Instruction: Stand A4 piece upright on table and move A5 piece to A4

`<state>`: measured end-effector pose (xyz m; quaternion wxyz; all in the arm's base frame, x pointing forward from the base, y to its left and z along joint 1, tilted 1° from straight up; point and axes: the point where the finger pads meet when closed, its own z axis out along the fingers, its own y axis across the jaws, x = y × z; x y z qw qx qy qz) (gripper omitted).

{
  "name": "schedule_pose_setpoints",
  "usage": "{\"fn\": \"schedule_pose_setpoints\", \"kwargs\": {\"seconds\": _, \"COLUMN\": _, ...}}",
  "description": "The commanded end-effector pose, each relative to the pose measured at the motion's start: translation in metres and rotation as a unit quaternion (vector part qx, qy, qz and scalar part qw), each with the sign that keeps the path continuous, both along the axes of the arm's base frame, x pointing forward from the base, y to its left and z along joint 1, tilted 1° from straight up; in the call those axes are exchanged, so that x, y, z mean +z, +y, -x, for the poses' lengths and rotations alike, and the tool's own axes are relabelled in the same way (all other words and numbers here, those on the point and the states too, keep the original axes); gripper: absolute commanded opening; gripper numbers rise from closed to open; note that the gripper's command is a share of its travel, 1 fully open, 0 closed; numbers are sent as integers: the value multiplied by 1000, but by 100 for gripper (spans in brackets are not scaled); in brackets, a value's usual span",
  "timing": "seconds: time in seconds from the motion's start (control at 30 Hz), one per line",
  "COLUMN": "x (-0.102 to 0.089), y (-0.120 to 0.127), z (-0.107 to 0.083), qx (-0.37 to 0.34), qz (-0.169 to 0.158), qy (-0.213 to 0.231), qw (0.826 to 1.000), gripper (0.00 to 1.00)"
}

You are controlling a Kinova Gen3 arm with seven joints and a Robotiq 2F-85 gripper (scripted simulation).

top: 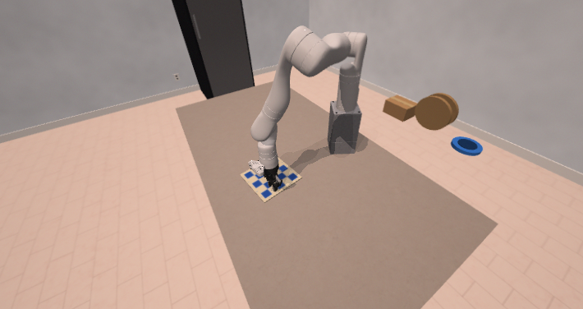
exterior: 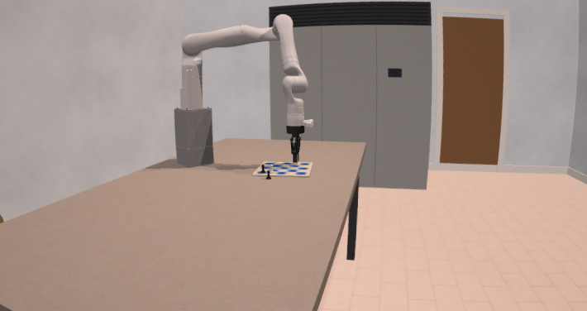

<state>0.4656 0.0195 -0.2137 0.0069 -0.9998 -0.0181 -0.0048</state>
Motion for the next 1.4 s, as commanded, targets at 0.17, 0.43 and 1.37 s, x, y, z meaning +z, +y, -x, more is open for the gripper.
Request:
{"fn": "schedule_pose_setpoints", "kwargs": {"seconds": 0.17, "x": 12, "y": 0, "z": -1, "qx": 0, "qz": 0, "qy": -1, "qw": 1000, "gripper": 34}}
{"fn": "schedule_pose_setpoints", "kwargs": {"seconds": 0.43, "x": 51, "y": -1, "z": 0, "qx": 0, "qz": 0, "qy": -1, "qw": 1000, "gripper": 34}}
{"fn": "schedule_pose_setpoints", "kwargs": {"seconds": 1.37, "x": 91, "y": -1, "z": 0, "qx": 0, "qz": 0, "qy": -1, "qw": 1000, "gripper": 100}}
